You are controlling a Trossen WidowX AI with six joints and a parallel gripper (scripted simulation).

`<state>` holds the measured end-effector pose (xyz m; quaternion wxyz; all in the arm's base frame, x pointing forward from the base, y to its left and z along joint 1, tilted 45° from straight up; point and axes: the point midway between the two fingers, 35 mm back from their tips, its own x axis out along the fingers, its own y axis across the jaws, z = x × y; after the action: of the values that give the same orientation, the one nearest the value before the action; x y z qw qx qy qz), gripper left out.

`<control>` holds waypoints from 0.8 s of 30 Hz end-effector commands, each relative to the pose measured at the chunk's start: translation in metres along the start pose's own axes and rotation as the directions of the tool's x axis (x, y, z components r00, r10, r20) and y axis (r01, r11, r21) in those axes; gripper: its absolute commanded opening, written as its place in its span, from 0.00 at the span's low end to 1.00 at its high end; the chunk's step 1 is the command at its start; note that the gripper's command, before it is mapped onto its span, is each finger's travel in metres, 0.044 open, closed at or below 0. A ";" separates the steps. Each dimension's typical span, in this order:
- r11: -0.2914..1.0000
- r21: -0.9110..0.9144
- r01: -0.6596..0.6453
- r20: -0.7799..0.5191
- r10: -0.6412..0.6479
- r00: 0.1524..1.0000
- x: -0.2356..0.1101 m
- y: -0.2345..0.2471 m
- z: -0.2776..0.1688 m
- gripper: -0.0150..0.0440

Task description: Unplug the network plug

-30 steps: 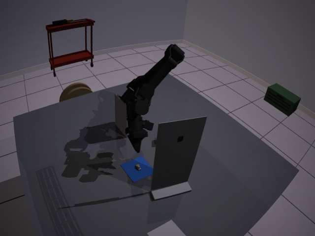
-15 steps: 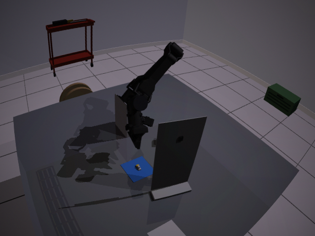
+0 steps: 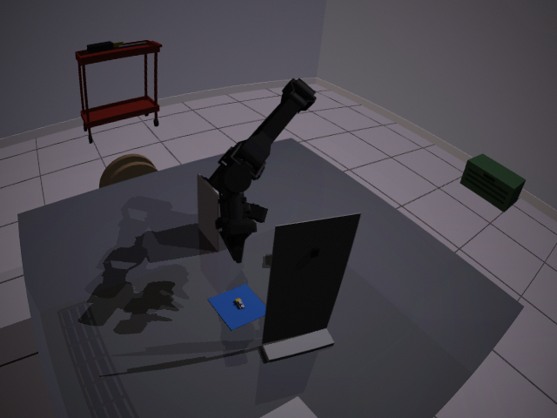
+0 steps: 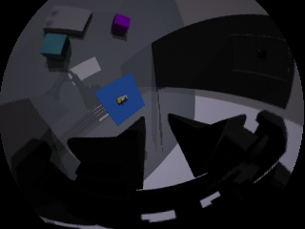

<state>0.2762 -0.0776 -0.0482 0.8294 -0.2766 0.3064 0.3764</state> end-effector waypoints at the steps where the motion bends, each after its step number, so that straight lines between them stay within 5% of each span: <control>1: 1.000 -0.002 0.011 0.002 -0.011 1.000 -0.016 -0.013 -0.001 0.52; 18: 1.000 -0.007 0.017 0.009 -0.017 1.000 -0.064 -0.037 0.003 0.52; 24: 1.000 -0.007 0.017 0.009 -0.017 1.000 -0.064 -0.037 0.003 0.79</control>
<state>0.2720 -0.1236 0.0061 0.8319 -0.2784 0.3018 0.3734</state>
